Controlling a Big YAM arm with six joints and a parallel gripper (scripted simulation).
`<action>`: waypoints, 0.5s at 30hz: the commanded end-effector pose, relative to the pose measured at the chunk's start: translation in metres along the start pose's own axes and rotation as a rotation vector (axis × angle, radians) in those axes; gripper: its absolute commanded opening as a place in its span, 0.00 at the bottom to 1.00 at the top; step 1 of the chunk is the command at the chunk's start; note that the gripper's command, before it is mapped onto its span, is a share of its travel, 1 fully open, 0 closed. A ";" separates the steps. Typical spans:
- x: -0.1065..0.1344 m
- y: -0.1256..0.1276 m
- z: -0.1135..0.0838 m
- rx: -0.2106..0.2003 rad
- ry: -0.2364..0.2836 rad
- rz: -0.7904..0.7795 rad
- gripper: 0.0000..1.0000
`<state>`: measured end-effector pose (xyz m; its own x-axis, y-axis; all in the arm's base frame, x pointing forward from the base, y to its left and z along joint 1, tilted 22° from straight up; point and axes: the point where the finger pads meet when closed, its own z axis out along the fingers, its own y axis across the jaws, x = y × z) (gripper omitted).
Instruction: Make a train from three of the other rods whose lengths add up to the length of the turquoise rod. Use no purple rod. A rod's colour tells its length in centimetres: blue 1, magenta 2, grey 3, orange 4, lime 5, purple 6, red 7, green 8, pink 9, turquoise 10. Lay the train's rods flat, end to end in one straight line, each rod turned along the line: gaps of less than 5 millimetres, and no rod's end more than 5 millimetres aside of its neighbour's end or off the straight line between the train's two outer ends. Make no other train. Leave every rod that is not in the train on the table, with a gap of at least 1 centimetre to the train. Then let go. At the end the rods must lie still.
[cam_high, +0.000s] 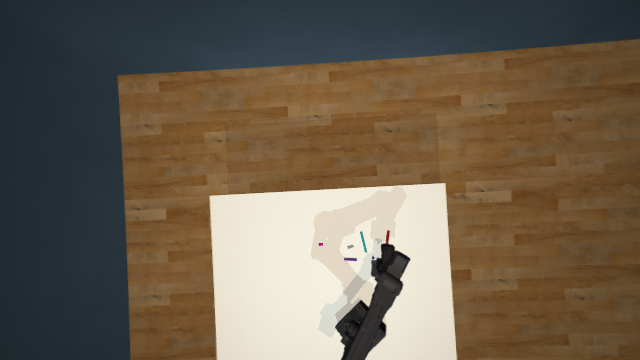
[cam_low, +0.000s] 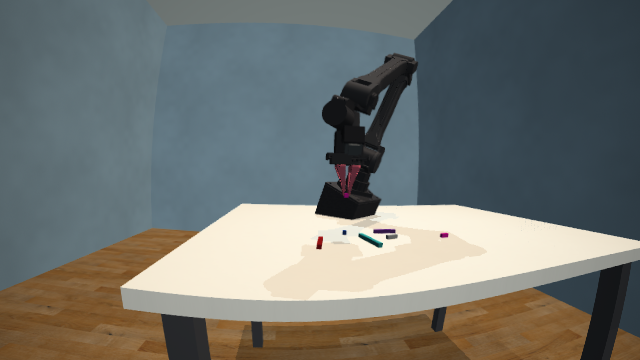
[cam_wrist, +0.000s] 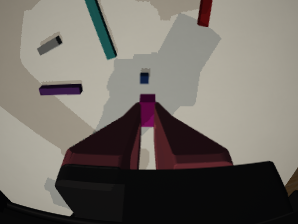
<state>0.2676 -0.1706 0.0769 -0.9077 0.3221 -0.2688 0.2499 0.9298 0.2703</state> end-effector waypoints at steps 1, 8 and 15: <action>0.002 0.003 0.012 -0.006 0.006 0.003 0.04; 0.003 0.002 0.039 -0.004 0.008 0.003 0.04; 0.004 0.002 0.066 -0.004 0.009 0.003 0.04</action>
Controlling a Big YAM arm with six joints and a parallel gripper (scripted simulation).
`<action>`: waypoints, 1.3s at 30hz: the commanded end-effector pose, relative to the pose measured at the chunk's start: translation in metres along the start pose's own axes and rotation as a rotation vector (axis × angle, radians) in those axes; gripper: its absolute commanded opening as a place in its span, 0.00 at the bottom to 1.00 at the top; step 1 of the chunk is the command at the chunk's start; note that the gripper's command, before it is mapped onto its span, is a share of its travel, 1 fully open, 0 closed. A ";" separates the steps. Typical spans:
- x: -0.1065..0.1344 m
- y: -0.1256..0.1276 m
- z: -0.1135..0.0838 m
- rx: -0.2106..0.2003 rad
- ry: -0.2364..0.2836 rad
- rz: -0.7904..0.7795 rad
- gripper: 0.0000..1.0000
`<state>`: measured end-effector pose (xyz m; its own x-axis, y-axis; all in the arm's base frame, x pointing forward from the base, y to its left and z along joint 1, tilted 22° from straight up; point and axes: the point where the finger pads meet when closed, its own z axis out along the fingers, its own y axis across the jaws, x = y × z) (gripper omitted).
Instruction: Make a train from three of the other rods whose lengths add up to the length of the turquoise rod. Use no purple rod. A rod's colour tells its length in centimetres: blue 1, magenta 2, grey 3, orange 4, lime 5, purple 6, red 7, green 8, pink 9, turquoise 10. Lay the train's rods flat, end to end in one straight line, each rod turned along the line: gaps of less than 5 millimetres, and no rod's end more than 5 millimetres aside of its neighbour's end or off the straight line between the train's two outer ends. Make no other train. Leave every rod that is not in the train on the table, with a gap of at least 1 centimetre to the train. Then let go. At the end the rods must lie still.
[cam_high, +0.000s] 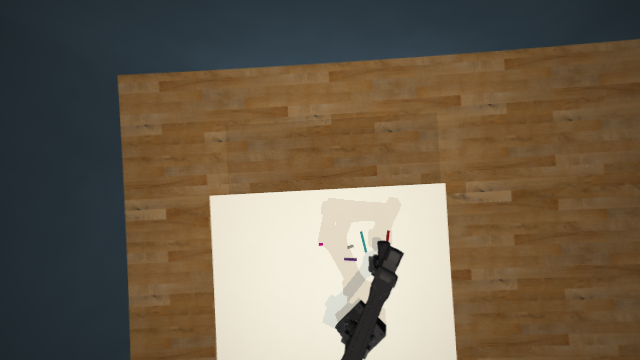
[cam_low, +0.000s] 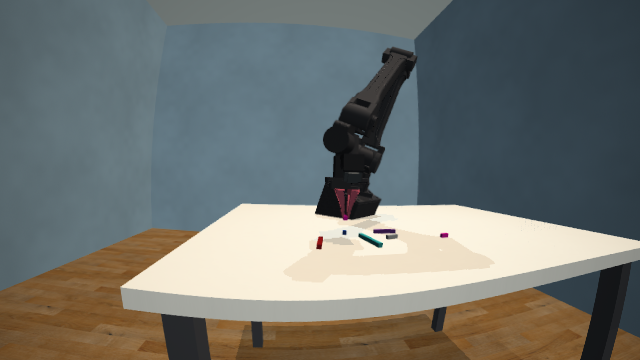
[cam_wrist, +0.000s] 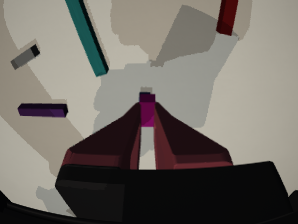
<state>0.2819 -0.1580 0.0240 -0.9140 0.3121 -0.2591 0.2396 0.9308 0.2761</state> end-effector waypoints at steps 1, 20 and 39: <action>-0.001 0.001 0.010 0.004 -0.004 0.011 0.04; -0.003 0.000 0.030 0.008 -0.017 0.010 0.04; -0.003 0.000 0.030 0.008 -0.016 0.009 0.04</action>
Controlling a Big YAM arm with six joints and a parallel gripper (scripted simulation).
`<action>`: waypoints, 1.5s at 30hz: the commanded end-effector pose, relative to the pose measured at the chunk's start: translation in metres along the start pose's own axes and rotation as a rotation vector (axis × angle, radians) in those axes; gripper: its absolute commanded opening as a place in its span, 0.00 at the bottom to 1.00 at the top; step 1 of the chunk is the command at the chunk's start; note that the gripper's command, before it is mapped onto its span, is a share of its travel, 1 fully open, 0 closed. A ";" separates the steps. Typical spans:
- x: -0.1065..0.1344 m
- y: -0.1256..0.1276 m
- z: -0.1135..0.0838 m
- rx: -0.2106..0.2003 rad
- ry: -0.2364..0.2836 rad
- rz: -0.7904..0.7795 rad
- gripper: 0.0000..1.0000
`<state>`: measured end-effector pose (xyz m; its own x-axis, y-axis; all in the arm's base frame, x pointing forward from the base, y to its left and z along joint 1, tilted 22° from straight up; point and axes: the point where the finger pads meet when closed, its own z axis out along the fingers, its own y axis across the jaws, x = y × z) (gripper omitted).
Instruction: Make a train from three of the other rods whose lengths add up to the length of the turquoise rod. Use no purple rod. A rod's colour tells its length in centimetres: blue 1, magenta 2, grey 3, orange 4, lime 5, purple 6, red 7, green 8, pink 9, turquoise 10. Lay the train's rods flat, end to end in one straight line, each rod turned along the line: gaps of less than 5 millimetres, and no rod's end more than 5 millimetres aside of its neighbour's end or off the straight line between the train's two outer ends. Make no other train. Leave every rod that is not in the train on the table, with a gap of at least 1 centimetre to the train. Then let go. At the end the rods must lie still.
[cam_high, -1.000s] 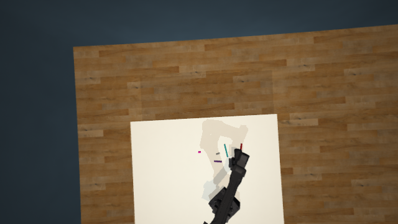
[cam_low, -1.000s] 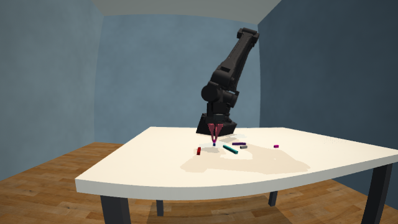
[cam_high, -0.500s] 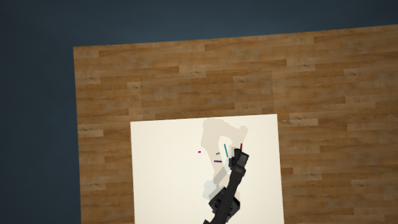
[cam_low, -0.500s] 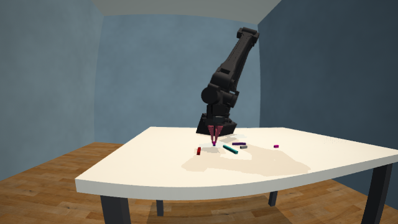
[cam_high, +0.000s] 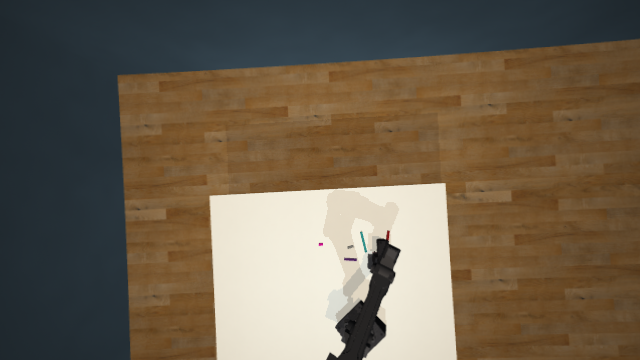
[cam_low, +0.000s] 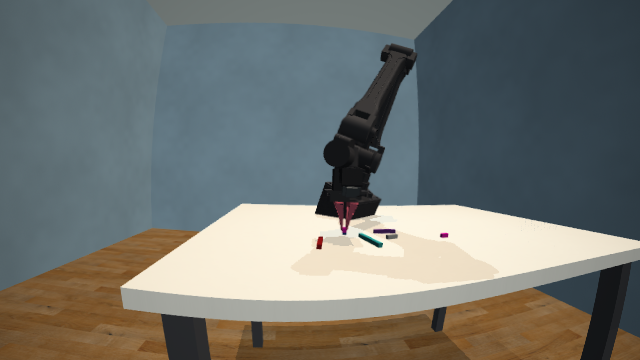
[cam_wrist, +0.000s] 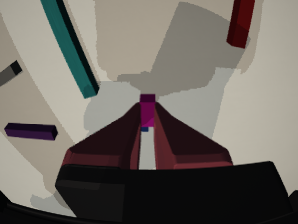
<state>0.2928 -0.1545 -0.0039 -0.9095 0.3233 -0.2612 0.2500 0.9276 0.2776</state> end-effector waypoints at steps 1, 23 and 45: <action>-0.001 0.002 0.000 0.006 -0.011 -0.002 0.04; -0.001 0.006 0.000 0.007 -0.015 -0.005 0.04; 0.001 0.006 0.000 0.006 -0.011 -0.002 0.04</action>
